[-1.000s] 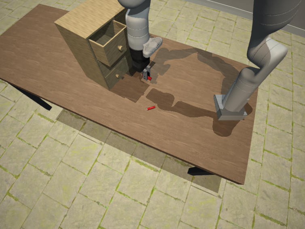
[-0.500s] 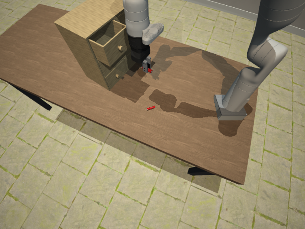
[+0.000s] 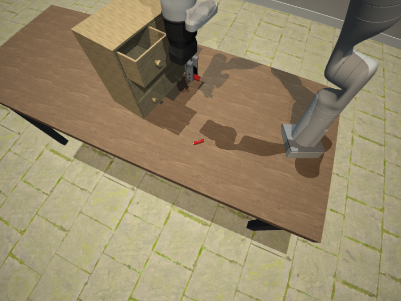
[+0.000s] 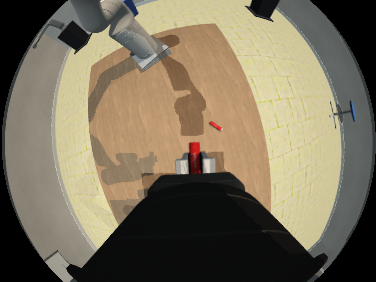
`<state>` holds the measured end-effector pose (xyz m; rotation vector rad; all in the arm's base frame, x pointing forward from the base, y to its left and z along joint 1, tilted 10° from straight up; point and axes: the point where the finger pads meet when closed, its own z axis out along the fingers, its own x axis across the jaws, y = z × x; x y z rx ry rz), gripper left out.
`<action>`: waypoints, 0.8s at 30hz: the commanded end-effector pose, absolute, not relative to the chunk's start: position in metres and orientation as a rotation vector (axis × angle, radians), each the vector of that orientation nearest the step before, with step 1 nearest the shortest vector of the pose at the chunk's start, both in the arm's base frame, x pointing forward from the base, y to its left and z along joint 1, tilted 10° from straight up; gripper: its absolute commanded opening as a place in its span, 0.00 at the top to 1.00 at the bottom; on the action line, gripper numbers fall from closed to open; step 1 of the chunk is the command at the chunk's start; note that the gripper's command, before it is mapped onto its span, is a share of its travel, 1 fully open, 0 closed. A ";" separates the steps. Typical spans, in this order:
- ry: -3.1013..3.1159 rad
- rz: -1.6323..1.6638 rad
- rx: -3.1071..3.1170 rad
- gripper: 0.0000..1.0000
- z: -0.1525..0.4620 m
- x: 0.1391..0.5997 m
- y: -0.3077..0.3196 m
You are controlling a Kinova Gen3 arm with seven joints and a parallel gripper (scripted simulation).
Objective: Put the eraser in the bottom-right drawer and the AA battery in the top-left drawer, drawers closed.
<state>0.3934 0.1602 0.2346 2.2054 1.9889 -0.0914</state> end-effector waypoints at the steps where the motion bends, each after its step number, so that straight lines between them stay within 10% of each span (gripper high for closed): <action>1: 2.001 -0.060 2.196 0.69 0.253 0.395 0.168; 24: 2.001 -0.060 2.196 0.69 0.322 0.389 0.179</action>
